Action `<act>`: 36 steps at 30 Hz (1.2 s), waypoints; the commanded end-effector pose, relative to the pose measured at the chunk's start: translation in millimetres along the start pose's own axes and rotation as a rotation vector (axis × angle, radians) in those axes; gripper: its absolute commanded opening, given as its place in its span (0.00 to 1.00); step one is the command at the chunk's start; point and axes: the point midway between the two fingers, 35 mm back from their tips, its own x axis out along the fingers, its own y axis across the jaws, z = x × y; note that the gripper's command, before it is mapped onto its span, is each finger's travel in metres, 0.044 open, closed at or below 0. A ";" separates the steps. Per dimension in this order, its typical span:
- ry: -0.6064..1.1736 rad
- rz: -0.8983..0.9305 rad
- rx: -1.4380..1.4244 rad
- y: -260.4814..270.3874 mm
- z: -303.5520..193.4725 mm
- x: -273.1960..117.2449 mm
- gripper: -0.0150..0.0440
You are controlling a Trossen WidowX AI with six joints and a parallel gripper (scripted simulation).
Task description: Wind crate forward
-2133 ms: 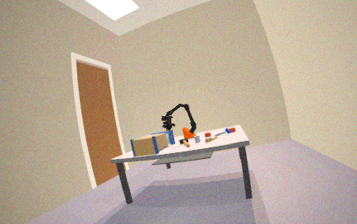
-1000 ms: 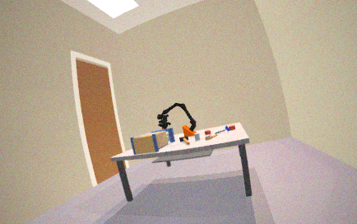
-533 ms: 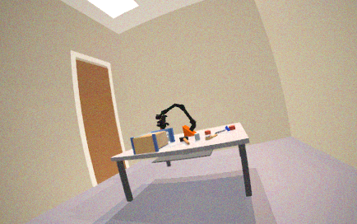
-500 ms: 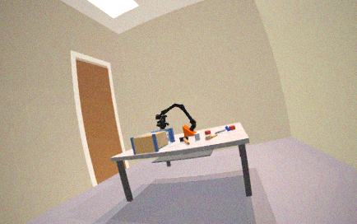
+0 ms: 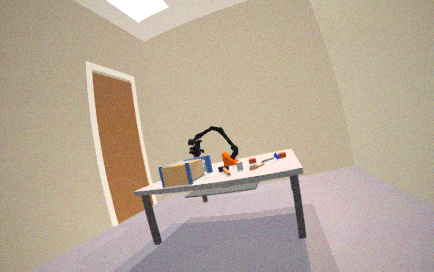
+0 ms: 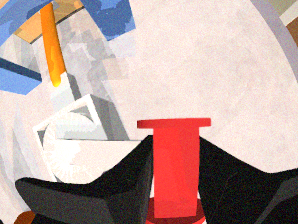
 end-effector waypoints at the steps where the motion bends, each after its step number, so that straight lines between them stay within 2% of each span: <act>1: -0.016 0.007 -0.024 4.0 17.8 9.6 0.25; 36: -0.018 0.010 -0.026 30.6 60.7 28.8 0.25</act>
